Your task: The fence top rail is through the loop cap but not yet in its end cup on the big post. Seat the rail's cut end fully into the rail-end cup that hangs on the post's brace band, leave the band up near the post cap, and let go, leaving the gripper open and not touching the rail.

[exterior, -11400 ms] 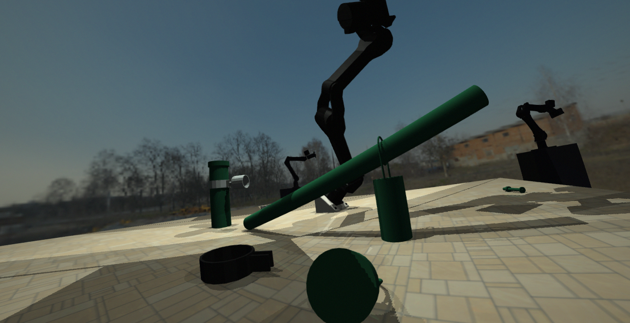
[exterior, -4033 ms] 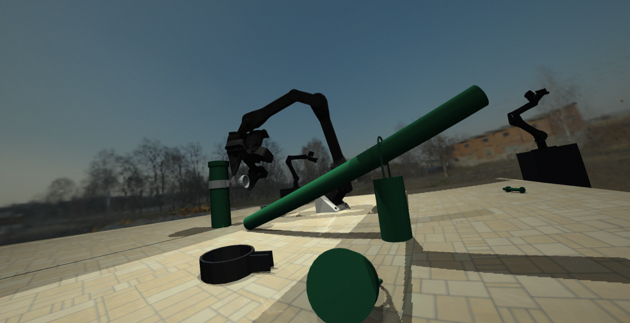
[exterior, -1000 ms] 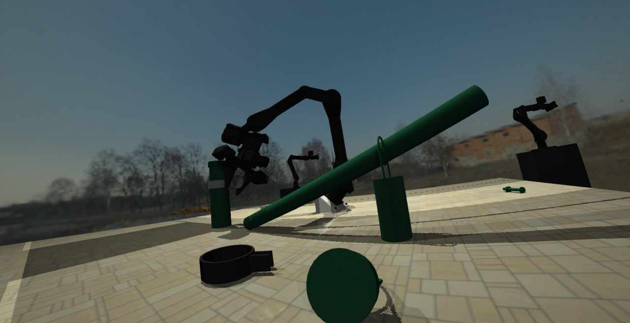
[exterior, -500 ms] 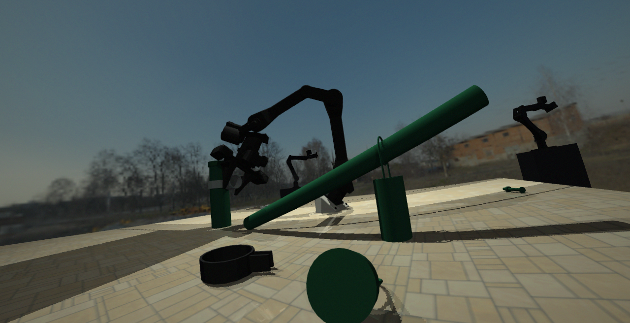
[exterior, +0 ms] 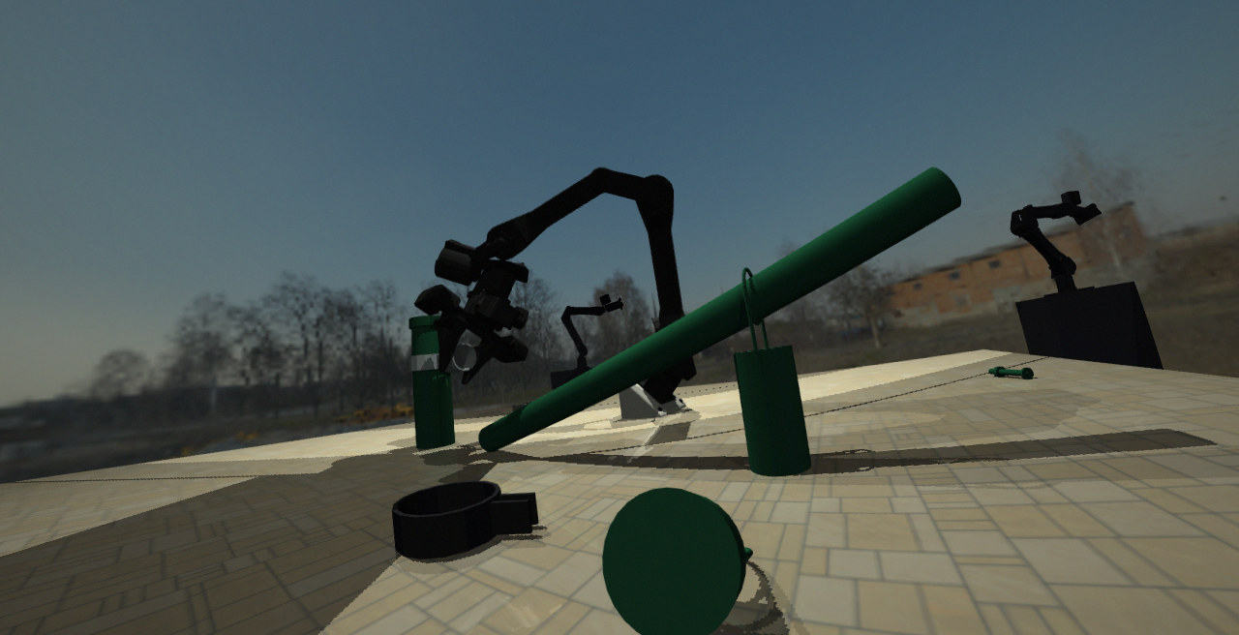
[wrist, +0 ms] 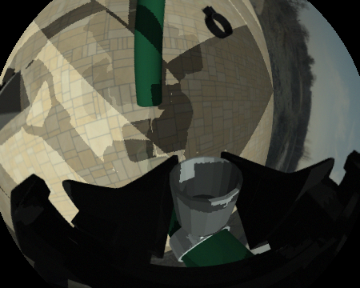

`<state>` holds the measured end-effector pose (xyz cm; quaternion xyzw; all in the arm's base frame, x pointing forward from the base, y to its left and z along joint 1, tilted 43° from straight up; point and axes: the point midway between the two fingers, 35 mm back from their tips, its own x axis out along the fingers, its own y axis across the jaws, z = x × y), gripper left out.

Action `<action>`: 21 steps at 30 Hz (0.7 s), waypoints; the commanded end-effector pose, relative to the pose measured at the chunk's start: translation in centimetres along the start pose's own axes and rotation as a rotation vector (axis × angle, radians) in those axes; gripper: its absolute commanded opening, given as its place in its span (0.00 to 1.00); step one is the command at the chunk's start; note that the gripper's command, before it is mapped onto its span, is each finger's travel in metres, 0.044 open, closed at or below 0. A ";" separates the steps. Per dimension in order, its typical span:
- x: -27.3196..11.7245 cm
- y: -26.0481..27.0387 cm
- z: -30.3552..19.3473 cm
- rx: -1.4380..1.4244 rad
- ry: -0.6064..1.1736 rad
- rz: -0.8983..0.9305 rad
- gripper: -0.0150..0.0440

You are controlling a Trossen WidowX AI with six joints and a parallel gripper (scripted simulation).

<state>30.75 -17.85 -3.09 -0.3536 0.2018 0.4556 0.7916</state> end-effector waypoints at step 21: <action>-2.0 -1.2 2.2 0.003 -0.002 0.000 1.00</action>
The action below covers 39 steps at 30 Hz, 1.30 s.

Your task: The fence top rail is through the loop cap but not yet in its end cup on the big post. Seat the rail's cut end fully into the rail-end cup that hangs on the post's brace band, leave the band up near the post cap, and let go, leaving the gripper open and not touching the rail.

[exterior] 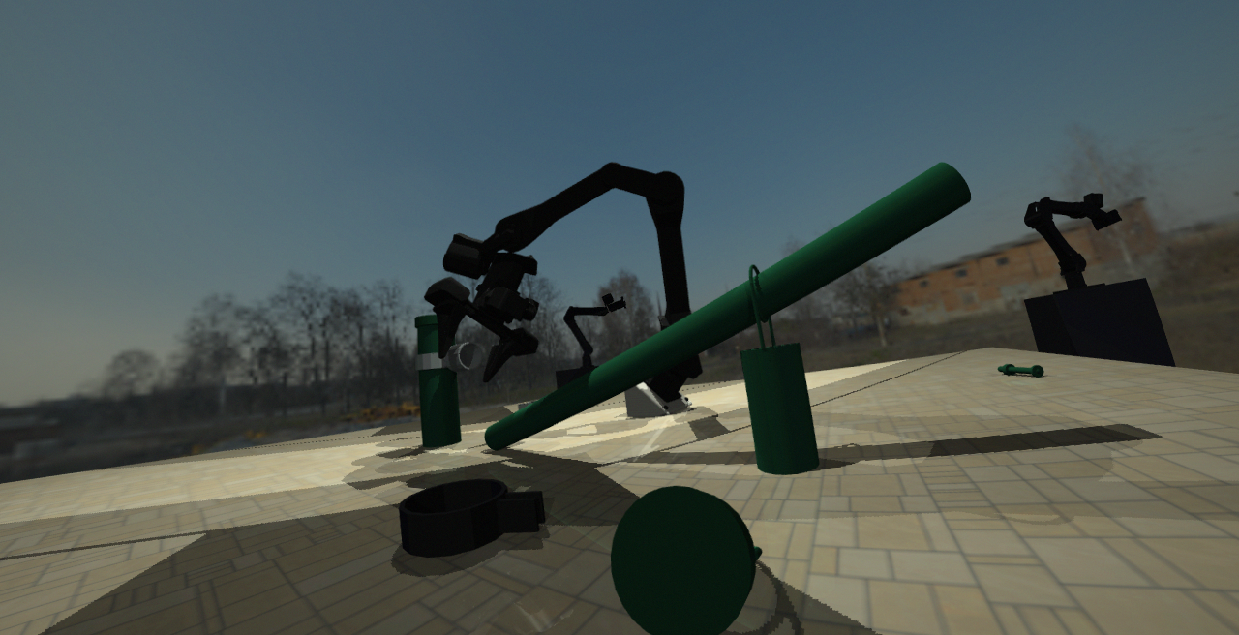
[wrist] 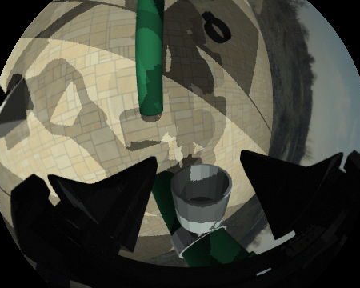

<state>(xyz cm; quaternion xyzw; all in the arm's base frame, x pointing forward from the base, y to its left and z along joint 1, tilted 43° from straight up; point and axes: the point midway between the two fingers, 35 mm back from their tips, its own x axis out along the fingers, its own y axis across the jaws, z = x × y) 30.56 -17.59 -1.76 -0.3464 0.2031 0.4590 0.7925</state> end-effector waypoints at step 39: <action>-11.2 -4.4 14.6 1.544 -0.016 0.008 1.00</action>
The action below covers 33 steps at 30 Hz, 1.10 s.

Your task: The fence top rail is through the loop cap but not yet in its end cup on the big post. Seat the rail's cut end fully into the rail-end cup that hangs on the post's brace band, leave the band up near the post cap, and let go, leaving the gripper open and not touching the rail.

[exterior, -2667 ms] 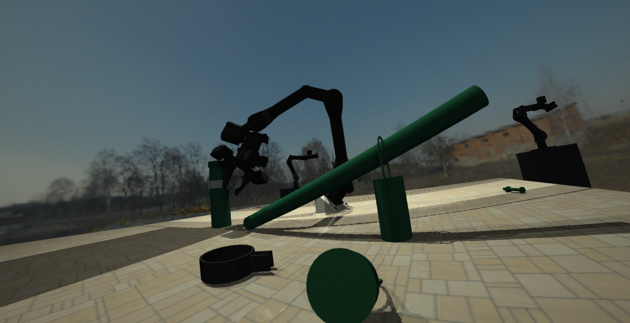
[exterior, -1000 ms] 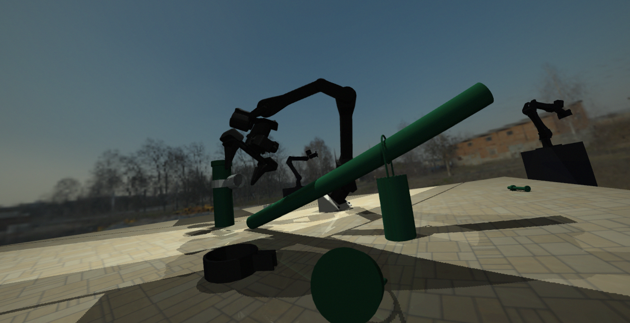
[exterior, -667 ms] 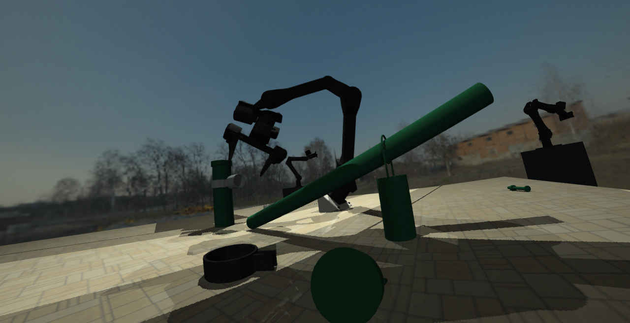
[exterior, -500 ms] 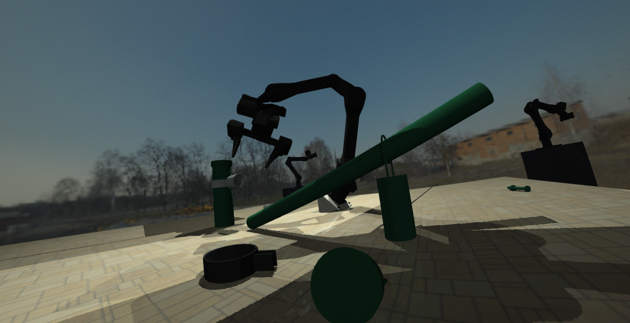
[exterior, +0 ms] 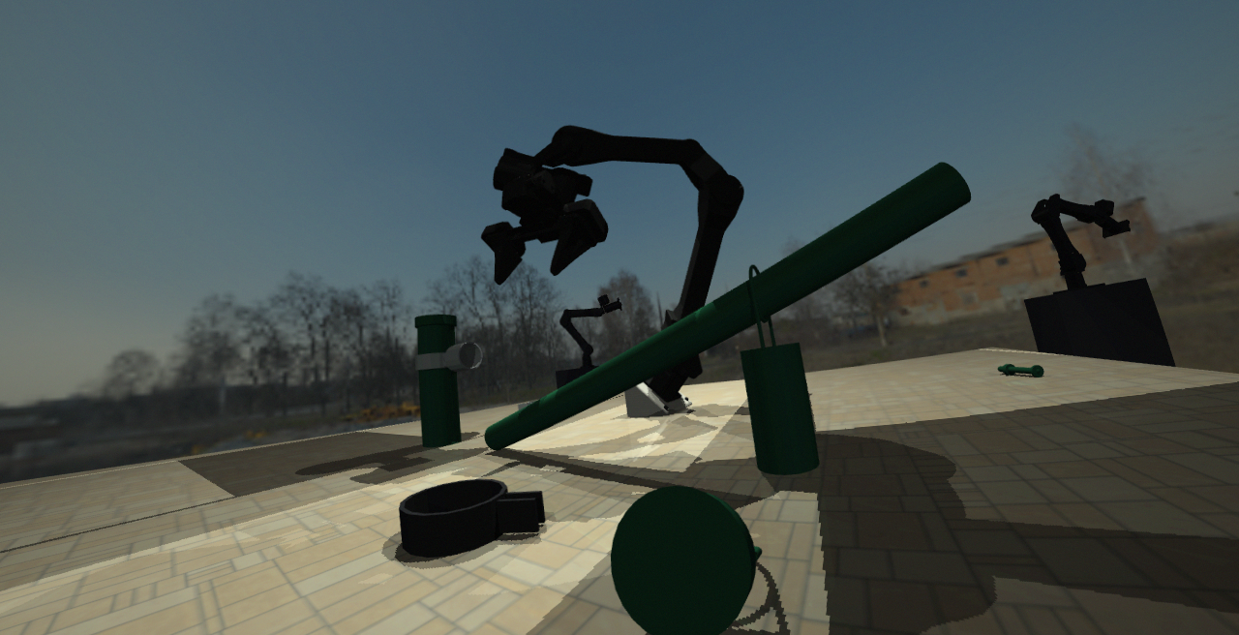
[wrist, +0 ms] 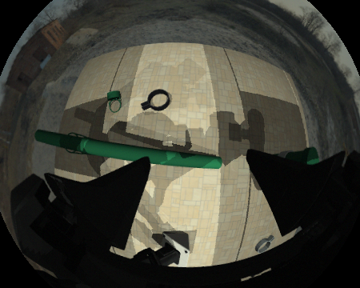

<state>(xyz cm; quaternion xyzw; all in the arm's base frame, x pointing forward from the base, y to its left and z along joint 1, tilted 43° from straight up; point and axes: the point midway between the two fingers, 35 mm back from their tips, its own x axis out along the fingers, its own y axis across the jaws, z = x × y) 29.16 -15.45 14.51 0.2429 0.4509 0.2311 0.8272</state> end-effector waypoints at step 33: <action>7.5 4.3 -0.8 -1.363 0.356 0.412 1.00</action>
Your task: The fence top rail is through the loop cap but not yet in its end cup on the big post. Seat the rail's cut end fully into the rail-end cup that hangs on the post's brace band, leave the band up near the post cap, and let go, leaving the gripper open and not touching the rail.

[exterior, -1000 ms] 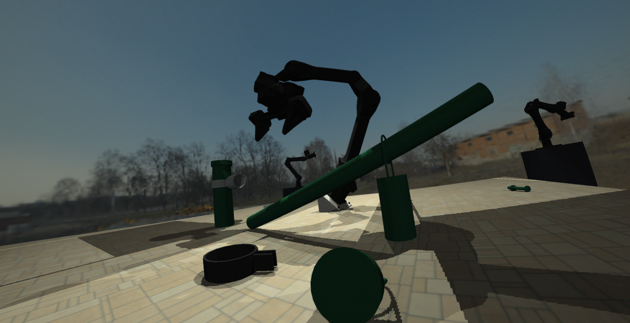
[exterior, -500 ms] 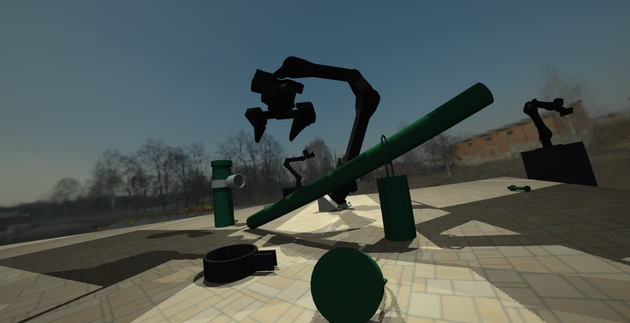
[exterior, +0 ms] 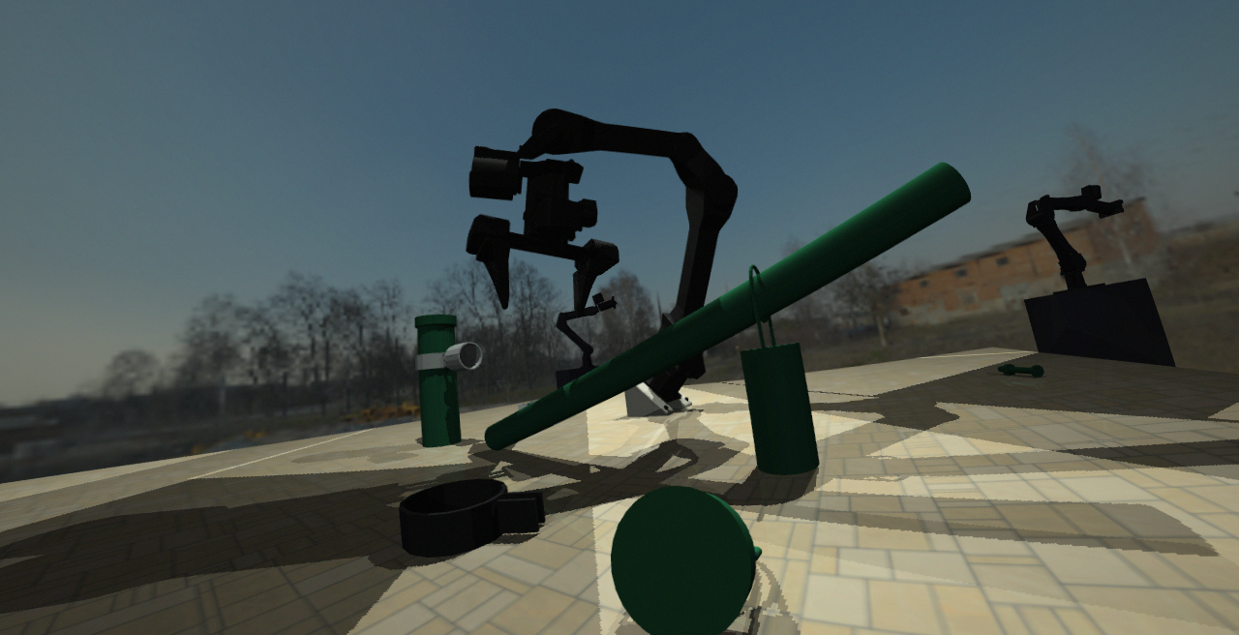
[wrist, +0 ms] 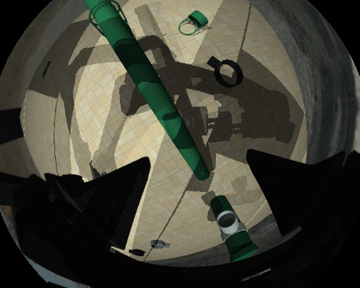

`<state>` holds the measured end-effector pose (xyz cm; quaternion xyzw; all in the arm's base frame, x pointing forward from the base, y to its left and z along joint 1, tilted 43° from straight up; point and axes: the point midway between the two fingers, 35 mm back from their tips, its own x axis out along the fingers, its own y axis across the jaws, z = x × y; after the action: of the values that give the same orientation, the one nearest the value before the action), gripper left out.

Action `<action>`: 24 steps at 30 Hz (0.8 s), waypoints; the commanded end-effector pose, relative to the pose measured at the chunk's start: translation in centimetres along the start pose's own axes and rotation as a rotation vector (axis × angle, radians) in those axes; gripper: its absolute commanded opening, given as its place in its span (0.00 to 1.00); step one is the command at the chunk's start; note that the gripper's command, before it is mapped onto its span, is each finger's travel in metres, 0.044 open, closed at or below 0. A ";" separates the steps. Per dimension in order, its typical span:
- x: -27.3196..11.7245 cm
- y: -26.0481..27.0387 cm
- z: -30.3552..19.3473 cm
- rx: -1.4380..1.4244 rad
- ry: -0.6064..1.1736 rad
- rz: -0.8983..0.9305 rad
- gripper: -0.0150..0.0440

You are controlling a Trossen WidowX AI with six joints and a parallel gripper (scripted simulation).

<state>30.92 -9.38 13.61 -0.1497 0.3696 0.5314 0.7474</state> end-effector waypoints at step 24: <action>6.0 0.5 0.1 -0.419 0.049 0.150 1.00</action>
<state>31.54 -5.72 9.92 -0.2879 0.2807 0.6486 0.6463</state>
